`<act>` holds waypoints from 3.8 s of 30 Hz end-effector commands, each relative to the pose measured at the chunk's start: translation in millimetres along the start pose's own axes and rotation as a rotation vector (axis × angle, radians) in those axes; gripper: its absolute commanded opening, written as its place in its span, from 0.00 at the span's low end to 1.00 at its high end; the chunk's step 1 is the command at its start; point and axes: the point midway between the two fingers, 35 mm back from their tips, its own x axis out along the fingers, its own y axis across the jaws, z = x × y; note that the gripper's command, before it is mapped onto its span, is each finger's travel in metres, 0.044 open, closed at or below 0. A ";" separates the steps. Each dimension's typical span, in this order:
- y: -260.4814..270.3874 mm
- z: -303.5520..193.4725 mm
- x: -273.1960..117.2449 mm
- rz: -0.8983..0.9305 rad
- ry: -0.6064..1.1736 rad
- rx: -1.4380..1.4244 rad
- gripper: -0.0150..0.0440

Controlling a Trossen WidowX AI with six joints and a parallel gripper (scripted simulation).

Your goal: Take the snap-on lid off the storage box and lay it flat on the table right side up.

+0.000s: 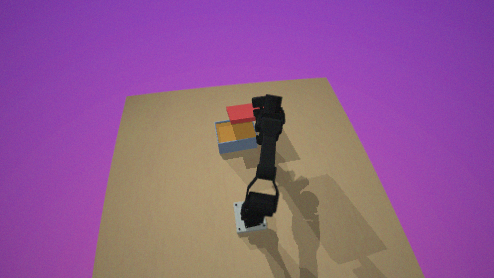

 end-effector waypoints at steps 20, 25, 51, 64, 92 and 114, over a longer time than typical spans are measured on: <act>6.1 46.3 -5.8 0.021 -0.003 -0.013 0.25; 5.8 56.3 -6.3 0.021 -0.004 -0.013 0.25; 4.6 108.0 -9.2 0.021 -0.007 -0.017 0.25; 4.1 133.9 -10.8 0.020 -0.009 -0.018 0.25; 3.3 189.5 -14.5 0.020 -0.012 -0.022 0.25; 2.9 223.8 -16.9 0.019 -0.014 -0.024 0.25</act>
